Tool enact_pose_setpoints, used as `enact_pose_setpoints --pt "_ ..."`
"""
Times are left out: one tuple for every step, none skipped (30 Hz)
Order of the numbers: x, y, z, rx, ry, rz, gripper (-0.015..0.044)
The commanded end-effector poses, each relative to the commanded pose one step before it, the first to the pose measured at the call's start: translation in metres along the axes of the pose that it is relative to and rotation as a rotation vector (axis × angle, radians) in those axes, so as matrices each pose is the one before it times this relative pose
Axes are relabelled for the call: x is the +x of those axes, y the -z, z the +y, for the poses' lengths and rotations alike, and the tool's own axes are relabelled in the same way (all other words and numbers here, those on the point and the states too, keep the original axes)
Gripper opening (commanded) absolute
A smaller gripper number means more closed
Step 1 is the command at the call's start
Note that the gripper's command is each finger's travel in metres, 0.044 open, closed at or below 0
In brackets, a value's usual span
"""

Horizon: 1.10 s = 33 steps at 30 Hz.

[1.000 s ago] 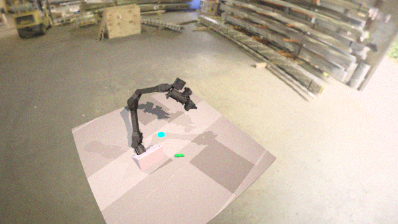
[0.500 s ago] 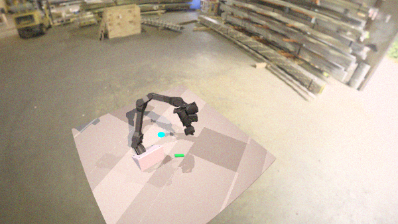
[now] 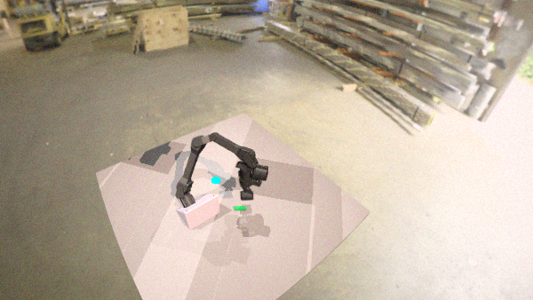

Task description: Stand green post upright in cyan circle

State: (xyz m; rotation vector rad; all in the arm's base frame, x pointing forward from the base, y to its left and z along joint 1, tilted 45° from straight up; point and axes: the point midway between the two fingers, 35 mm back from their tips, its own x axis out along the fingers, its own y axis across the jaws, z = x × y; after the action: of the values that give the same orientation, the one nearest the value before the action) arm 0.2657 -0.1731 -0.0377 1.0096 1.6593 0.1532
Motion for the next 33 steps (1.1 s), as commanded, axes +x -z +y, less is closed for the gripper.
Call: enact_pose_setpoints --pt "0.01249 0.00169 -0.00137 0.0016 -0.00664 0.01767 0.0233" --pt "0.01387 -0.00186 -0.00045 0.0029 0.00178 -0.00027 0.0233" --pt "0.01765 -0.00152 -0.00013 0.0017 0.00096 -0.00037 0.0233" --pt "0.01765 -0.00048 0.00016 0.0004 -0.00002 -0.00017 0.0233" --pt "0.01751 0.0005 0.0006 -0.0021 -0.00168 -0.00001 0.0233" --pt "0.0171 0.00159 0.00069 -0.0027 -0.00236 0.00042 0.0233" --pt "0.01317 0.00202 0.00053 -0.0022 -0.00214 0.0007 0.0233" --pt "0.00777 0.00153 0.00031 -0.0013 -0.0014 0.00057 0.0233" --pt "0.00257 0.00056 0.0001 -0.0005 -0.00048 0.00022 0.0233" --pt "0.0 0.0 0.0 0.0 0.0 0.0 0.0233" --pt "0.0 0.0 0.0 0.0 0.0 0.0 0.0233" --pt "0.0 0.0 0.0 0.0 0.0 0.0 0.0233" --pt "0.0 0.0 0.0 0.0 0.0 0.0 0.0233" --pt "0.0 0.0 0.0 0.0 0.0 0.0 0.0233" --pt "0.0 0.0 0.0 0.0 0.0 0.0 0.0206" --pt "0.0 0.0 0.0 0.0 0.0 0.0 0.018" --pt "0.0 0.0 0.0 0.0 0.0 0.0 0.0154" --pt "0.0 0.0 0.0 0.0 0.0 0.0 0.0127" --pt "0.0 0.0 0.0 0.0 0.0 0.0 0.0101" --pt "0.0 0.0 0.0 0.0 0.0 0.0 0.0075" --pt "0.0 0.0 0.0 0.0 0.0 0.0 0.0049" --pt "0.0 0.0 0.0 0.0 0.0 0.0 0.0023" --pt "0.0 0.0 0.0 0.0 0.0 0.0 0.0023" --pt "0.0 0.0 0.0 0.0 0.0 0.0 0.0023" --pt "0.0 0.0 0.0 0.0 0.0 0.0 0.0023" --pt "0.0 0.0 0.0 0.0 0.0 0.0 0.0023" --pt "-0.00048 -0.00011 -0.00001 0.0 0.00005 -0.00005 0.0023" --pt "-0.00144 -0.00033 -0.00002 0.0 0.00016 -0.00014 0.0023" --pt "-0.00241 -0.00053 -0.00004 0.0001 0.00026 -0.00022 0.0023" --pt "-0.00294 -0.00061 -0.00005 0.0001 0.00031 -0.00025 0.0023" --pt "-0.00296 -0.00058 -0.00005 0.0001 0.0003 -0.00024 0.0023" --pt "-0.00297 -0.00054 -0.00005 0.0001 0.00029 -0.00022 0.0023" --pt "-0.00299 -0.00051 -0.00005 0.0001 0.00028 -0.00021 0.0023"
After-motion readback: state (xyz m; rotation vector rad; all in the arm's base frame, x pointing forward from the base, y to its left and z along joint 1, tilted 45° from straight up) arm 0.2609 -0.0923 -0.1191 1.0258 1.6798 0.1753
